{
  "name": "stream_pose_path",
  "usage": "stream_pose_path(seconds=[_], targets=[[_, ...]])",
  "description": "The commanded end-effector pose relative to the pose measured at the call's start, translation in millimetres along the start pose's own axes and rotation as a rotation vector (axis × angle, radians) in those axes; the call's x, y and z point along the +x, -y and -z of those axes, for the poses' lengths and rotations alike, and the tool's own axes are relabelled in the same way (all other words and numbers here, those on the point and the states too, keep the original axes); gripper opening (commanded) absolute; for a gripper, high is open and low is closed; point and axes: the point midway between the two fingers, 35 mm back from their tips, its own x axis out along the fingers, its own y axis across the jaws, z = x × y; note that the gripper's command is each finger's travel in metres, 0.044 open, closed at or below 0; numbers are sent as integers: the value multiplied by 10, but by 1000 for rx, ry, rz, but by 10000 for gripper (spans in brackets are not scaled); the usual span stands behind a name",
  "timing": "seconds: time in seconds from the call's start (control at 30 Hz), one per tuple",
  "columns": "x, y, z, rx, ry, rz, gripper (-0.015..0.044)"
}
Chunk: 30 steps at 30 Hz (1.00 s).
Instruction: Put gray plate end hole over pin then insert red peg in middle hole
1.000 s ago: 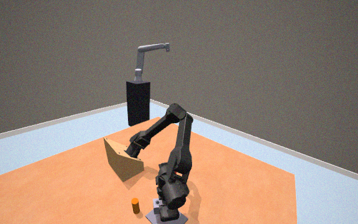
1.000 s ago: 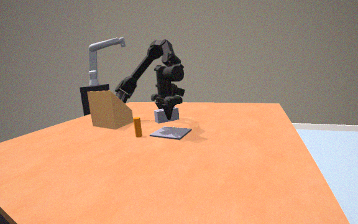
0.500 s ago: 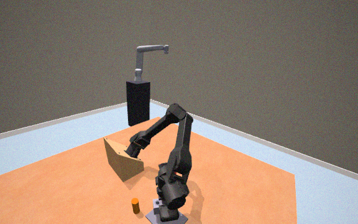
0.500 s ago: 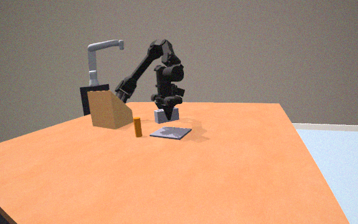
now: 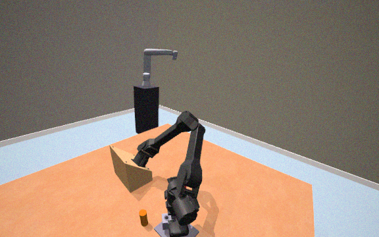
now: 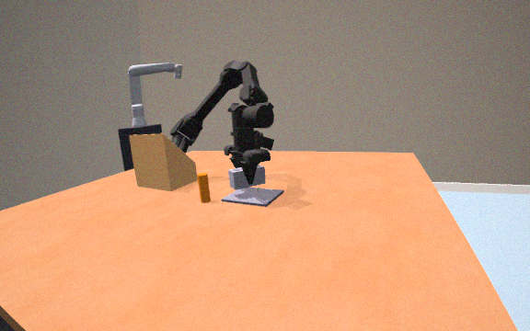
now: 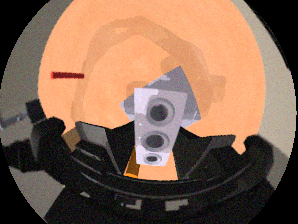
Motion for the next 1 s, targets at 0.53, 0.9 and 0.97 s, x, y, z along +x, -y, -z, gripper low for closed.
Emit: stream_pose_path(seconds=[0.53, 0.9, 0.97], targets=[[162, -7, -5, -1, 0, -2, 0], [162, -7, -5, -1, 0, -2, 289], [162, -7, -5, -1, 0, -2, 341]])
